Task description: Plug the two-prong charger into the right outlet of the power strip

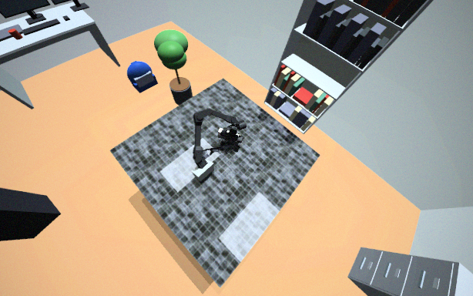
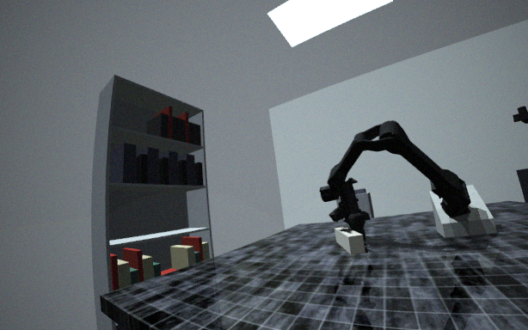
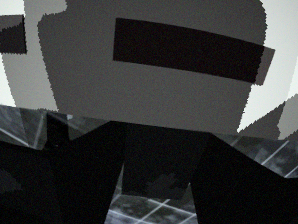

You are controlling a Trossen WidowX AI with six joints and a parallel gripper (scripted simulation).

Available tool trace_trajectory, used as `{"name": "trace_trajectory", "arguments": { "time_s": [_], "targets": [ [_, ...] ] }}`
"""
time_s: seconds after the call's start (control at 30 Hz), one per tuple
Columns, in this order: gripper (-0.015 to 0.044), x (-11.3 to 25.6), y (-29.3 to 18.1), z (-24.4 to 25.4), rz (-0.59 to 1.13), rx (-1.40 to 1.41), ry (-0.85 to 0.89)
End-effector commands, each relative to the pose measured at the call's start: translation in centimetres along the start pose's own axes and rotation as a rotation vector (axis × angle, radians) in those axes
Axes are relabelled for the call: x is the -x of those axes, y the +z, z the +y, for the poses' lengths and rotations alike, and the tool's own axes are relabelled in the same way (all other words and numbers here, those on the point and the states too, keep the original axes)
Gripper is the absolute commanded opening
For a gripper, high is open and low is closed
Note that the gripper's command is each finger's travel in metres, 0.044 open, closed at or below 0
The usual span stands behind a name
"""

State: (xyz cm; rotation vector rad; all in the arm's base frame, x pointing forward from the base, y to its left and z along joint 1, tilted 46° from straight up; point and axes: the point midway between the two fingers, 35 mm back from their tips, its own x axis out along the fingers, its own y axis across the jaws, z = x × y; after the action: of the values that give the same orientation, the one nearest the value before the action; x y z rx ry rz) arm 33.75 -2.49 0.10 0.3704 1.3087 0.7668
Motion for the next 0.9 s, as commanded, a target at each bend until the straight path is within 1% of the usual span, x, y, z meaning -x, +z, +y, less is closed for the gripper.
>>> {"name": "trace_trajectory", "arguments": {
  "time_s": [0.0,0.87],
  "targets": [
    [0.0000,0.41,0.65,-0.01,-0.020,0.014,-0.003],
    [0.0000,0.28,0.79,0.03,-0.020,0.014,-0.003]
  ]
}}
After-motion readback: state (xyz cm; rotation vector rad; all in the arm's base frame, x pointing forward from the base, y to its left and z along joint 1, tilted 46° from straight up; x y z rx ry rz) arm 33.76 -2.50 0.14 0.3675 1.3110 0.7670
